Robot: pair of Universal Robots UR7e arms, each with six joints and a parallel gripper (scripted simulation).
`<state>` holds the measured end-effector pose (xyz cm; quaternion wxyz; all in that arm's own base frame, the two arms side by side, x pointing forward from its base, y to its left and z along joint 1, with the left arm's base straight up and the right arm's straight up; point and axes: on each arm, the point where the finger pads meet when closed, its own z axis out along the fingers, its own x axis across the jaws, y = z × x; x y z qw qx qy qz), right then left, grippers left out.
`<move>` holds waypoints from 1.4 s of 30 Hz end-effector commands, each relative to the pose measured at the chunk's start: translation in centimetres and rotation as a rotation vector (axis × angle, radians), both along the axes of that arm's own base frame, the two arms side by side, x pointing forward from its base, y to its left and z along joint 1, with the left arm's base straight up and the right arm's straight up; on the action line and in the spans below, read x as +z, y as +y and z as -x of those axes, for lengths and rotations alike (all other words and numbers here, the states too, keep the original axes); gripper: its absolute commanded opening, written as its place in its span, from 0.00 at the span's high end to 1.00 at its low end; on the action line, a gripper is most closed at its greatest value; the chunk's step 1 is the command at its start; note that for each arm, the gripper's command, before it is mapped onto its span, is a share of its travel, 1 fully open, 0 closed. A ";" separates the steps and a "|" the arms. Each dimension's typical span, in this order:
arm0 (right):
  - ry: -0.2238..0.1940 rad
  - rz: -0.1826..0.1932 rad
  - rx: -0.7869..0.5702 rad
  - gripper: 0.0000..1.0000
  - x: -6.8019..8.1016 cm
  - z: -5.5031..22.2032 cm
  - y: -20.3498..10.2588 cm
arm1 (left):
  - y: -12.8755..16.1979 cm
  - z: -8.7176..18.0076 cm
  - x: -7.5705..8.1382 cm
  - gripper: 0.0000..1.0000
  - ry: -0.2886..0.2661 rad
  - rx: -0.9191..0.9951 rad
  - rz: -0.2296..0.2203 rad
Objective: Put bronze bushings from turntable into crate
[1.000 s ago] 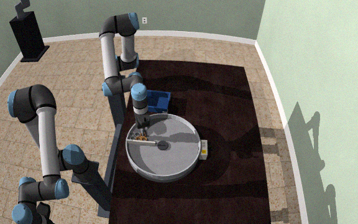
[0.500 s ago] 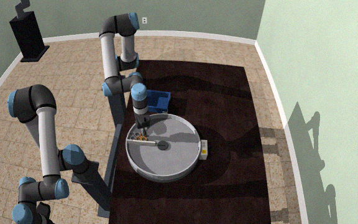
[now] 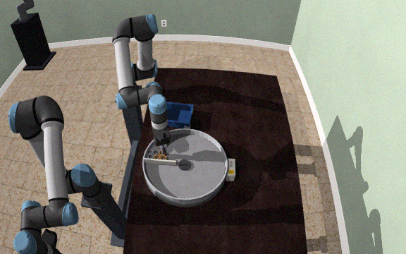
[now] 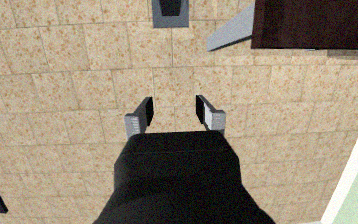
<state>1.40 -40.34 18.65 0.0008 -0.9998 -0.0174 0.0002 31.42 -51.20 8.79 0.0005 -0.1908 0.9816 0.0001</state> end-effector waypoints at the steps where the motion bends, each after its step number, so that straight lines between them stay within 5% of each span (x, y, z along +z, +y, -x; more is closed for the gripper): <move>1: -0.001 0.002 0.000 0.00 0.1 0.0 0.0 | -0.1 0.0 0.1 1.00 0.000 0.000 0.002; 31: -0.001 0.002 0.000 0.00 0.1 0.0 0.0 | -0.1 0.0 0.2 1.00 0.000 0.000 0.002; 42: -0.001 0.002 0.000 0.00 0.1 0.0 0.0 | -0.1 0.0 3.1 1.00 0.000 0.000 0.002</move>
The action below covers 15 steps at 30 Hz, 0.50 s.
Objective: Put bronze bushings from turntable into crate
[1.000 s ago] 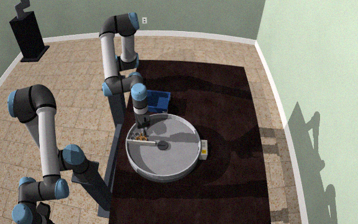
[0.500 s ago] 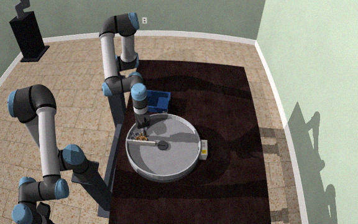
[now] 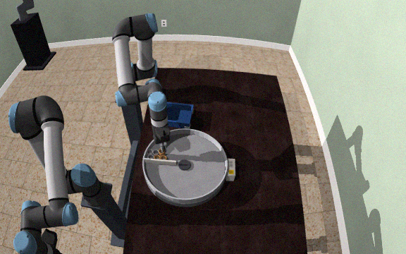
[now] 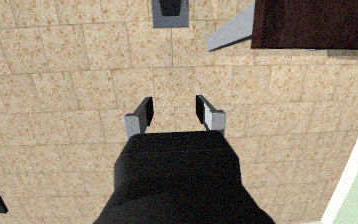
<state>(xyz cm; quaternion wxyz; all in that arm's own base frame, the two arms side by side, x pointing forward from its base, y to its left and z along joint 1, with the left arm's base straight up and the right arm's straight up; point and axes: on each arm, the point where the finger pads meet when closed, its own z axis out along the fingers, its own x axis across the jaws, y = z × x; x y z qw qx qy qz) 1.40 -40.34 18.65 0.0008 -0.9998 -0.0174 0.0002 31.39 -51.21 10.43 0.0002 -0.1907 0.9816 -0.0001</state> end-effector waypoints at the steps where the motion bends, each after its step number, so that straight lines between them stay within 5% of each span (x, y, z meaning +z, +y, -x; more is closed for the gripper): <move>1: -0.001 0.002 0.000 0.00 0.1 0.0 0.0 | 0.0 0.0 1.9 1.00 0.000 0.000 0.001; 8: -0.001 0.002 0.000 0.00 0.1 0.0 0.0 | 0.0 0.0 4.5 1.00 0.000 0.000 0.001; 15: -0.001 0.002 0.000 0.00 0.1 0.0 0.0 | 0.0 0.0 4.9 1.00 0.000 0.000 0.001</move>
